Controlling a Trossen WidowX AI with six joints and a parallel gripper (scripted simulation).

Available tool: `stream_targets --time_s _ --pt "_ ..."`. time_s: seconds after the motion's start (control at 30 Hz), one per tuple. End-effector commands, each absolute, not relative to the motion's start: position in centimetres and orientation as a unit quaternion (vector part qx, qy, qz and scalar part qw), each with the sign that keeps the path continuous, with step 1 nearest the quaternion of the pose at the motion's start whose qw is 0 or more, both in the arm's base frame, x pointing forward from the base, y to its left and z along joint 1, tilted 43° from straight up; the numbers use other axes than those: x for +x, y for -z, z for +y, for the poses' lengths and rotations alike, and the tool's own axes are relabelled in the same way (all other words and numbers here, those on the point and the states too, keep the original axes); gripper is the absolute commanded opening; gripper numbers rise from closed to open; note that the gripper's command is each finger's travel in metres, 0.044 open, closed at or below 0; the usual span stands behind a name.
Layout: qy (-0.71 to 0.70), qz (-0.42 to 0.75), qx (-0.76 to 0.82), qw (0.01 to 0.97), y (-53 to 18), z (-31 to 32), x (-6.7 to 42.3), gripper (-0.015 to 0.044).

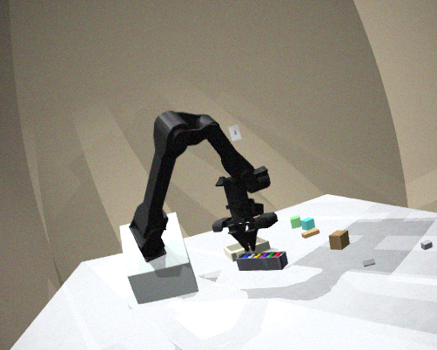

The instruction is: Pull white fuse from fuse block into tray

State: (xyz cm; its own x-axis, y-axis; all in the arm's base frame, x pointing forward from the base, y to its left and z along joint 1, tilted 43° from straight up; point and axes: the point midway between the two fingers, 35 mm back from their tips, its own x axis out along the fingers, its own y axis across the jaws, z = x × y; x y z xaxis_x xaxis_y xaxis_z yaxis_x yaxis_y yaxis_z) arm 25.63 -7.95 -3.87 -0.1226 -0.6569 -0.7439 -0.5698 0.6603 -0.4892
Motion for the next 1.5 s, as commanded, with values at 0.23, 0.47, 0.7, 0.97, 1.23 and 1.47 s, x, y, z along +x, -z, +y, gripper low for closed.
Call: stream_targets --time_s 0.23,0.47,0.7,0.97,1.23,1.47 --pt "0.041 0.751 -0.412 0.515 4.7 -8.6 25.2 0.0074" --pt "0.041 0.751 -0.412 0.515 4.7 -8.6 25.2 0.0074" --pt "0.041 0.751 -0.412 0.515 5.0 -8.9 25.2 0.0074" --pt "0.042 0.751 -0.412 0.515 5.4 -9.3 25.1 0.0074" --pt "0.041 0.751 -0.41 0.517 5.4 -9.2 25.2 0.0061" --pt "0.041 0.751 -0.41 0.517 5.4 -9.2 25.2 0.0014"
